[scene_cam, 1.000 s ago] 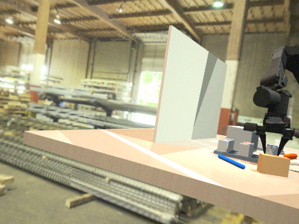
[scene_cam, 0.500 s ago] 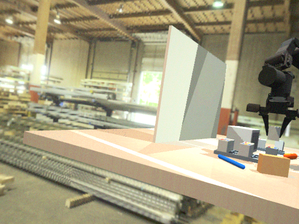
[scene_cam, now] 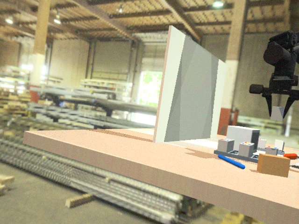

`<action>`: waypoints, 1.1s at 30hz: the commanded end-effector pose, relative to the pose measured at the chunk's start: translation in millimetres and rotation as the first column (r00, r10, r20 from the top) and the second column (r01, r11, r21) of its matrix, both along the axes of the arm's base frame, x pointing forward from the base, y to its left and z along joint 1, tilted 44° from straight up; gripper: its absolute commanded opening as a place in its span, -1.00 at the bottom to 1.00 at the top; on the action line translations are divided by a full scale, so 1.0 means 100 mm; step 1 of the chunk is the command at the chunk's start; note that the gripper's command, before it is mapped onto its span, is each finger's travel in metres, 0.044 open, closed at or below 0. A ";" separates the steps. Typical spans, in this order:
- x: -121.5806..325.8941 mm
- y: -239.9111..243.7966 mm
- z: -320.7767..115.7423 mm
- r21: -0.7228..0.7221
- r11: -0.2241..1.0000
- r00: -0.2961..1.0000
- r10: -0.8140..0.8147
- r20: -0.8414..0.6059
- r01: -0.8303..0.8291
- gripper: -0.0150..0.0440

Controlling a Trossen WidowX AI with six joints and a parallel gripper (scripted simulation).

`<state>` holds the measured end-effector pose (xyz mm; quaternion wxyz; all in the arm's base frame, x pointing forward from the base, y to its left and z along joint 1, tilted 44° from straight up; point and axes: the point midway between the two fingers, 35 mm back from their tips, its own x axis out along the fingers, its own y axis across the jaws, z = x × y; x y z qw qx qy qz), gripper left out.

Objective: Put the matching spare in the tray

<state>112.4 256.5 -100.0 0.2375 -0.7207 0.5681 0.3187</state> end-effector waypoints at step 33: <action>1.63 -0.58 1.40 0.109 0.994 1.000 0.015 -0.015 -0.013 -0.49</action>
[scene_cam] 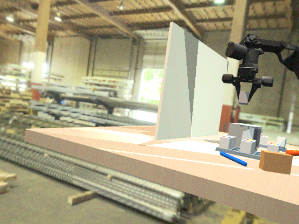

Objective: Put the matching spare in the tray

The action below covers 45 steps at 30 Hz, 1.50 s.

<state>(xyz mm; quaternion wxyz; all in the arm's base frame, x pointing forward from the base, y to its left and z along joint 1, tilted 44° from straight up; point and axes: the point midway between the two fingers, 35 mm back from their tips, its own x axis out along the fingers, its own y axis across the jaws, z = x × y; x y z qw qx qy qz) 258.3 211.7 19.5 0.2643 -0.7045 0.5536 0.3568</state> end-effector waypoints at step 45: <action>0.78 -2.21 1.82 -0.114 0.993 0.999 -0.008 0.045 0.013 -0.49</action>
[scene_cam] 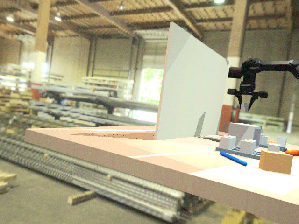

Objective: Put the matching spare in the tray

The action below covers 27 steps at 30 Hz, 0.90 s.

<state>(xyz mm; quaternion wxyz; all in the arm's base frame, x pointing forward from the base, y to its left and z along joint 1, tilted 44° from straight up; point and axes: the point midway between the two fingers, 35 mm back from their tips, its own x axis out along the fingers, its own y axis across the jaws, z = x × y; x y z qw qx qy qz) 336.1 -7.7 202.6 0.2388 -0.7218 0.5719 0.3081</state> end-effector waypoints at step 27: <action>0.09 -0.16 -0.19 0.002 1.000 1.000 0.003 0.001 -0.003 -0.49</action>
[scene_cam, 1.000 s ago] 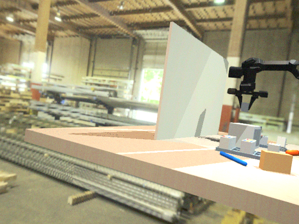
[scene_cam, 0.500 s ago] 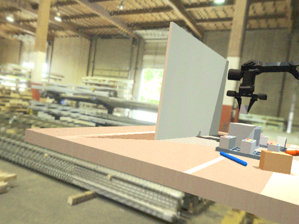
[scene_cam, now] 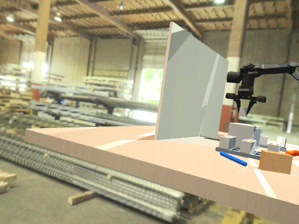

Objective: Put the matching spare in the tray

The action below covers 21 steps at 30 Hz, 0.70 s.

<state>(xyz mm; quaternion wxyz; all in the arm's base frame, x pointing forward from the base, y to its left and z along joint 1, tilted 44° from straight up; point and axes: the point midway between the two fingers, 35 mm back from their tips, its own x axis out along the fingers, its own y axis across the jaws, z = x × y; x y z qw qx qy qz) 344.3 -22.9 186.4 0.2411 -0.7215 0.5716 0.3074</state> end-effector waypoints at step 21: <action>0.06 -0.13 -0.16 0.001 1.000 1.000 0.005 -0.002 -0.005 -0.49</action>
